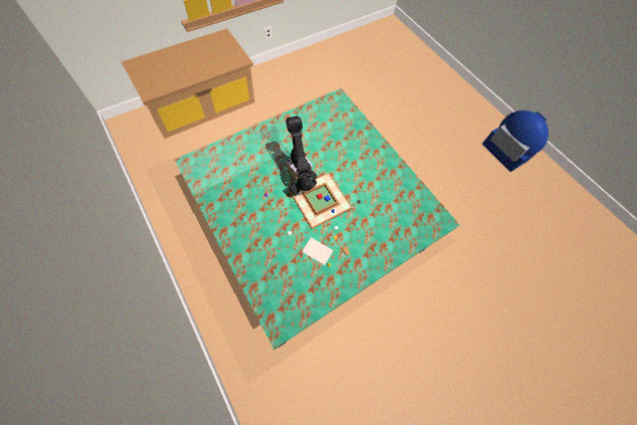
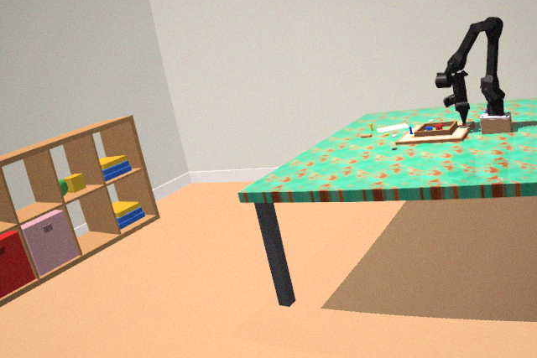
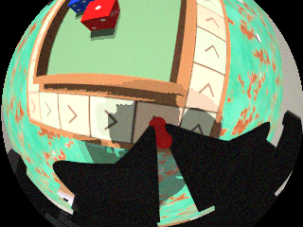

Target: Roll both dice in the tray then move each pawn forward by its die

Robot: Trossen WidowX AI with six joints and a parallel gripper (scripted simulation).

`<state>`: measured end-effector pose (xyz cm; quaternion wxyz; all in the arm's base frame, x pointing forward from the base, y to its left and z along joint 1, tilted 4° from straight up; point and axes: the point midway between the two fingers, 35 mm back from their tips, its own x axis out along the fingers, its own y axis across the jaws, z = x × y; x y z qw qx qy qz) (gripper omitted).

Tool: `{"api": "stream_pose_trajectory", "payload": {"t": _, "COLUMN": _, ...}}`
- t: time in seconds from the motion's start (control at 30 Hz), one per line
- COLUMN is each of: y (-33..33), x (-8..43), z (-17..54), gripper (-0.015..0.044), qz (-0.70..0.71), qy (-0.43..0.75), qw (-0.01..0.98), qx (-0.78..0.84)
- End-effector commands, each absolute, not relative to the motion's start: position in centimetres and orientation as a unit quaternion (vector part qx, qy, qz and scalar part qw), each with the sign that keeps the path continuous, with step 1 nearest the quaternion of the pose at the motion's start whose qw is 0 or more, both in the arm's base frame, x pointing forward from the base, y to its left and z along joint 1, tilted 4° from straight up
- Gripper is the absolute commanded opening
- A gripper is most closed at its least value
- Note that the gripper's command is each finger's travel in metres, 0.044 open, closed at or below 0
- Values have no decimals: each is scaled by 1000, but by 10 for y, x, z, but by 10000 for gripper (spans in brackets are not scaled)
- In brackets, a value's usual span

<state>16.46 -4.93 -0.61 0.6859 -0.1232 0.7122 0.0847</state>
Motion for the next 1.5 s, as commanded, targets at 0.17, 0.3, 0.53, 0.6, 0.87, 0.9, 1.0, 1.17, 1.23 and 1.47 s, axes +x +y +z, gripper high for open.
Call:
{"api": "stream_pose_trajectory", "payload": {"t": 0.17, "y": -49, "x": 165, "z": -5, "gripper": 236, "qz": 85, "qy": 712, "qw": 686, "qx": -123}}
{"api": "stream_pose_trajectory", "payload": {"t": 0.3, "y": -49, "x": 165, "z": -5, "gripper": 341, "qz": 85, "qy": 712, "qw": 686, "qx": -123}}
{"api": "stream_pose_trajectory", "payload": {"t": 0.53, "y": -47, "x": 165, "z": 39, "gripper": 440, "qz": 85, "qy": 714, "qw": 684, "qx": -126}}
{"api": "stream_pose_trajectory", "payload": {"t": 0.6, "y": -47, "x": 165, "z": 42, "gripper": 440, "qz": 85, "qy": 714, "qw": 683, "qx": -126}}
{"api": "stream_pose_trajectory", "payload": {"t": 0.87, "y": -37, "x": 221, "z": 58, "gripper": 282, "qz": 94, "qy": 711, "qw": 684, "qx": -134}}
{"api": "stream_pose_trajectory", "payload": {"t": 0.9, "y": -34, "x": 234, "z": 60, "gripper": 256, "qz": 96, "qy": 710, "qw": 684, "qx": -136}}
{"api": "stream_pose_trajectory", "payload": {"t": 1.0, "y": -21, "x": 272, "z": 63, "gripper": 200, "qz": 103, "qy": 708, "qw": 684, "qx": -141}}
{"api": "stream_pose_trajectory", "payload": {"t": 1.17, "y": 12, "x": 332, "z": 58, "gripper": 200, "qz": 115, "qy": 704, "qw": 684, "qx": -151}}
{"api": "stream_pose_trajectory", "payload": {"t": 1.23, "y": 28, "x": 354, "z": 53, "gripper": 200, "qz": 120, "qy": 703, "qw": 684, "qx": -155}}
{"api": "stream_pose_trajectory", "payload": {"t": 1.47, "y": 54, "x": 386, "z": 39, "gripper": 200, "qz": 124, "qy": 702, "qw": 683, "qx": -159}}
